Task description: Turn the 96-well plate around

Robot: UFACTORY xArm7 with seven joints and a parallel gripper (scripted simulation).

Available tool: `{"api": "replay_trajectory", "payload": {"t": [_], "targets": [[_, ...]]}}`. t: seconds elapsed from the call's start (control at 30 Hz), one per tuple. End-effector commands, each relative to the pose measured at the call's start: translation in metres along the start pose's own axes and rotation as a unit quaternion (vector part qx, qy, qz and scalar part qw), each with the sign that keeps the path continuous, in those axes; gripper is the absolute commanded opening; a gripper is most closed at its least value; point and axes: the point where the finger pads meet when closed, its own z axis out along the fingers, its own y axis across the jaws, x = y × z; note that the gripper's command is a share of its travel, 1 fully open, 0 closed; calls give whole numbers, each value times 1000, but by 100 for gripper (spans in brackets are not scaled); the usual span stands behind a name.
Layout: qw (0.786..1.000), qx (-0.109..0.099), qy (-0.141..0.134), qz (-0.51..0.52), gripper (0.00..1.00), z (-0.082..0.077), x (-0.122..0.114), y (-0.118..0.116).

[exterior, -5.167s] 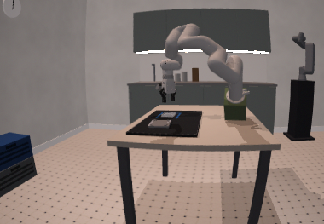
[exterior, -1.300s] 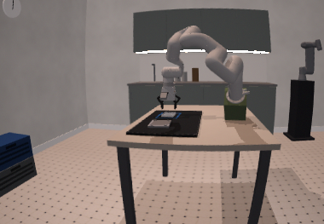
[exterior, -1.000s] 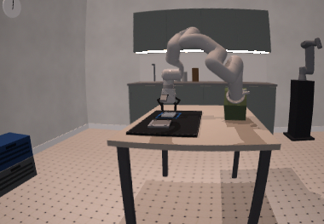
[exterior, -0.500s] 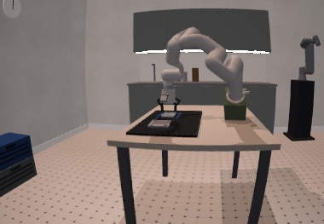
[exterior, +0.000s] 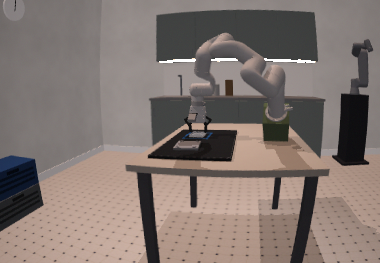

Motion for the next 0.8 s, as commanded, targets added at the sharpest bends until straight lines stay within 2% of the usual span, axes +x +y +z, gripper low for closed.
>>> {"api": "replay_trajectory", "payload": {"t": [0.0, 0.77], "targets": [[1000, -2, -2, 0, 100, 0, -2, 1], [1000, -2, -2, 0, 100, 8, -2, 1]]}}
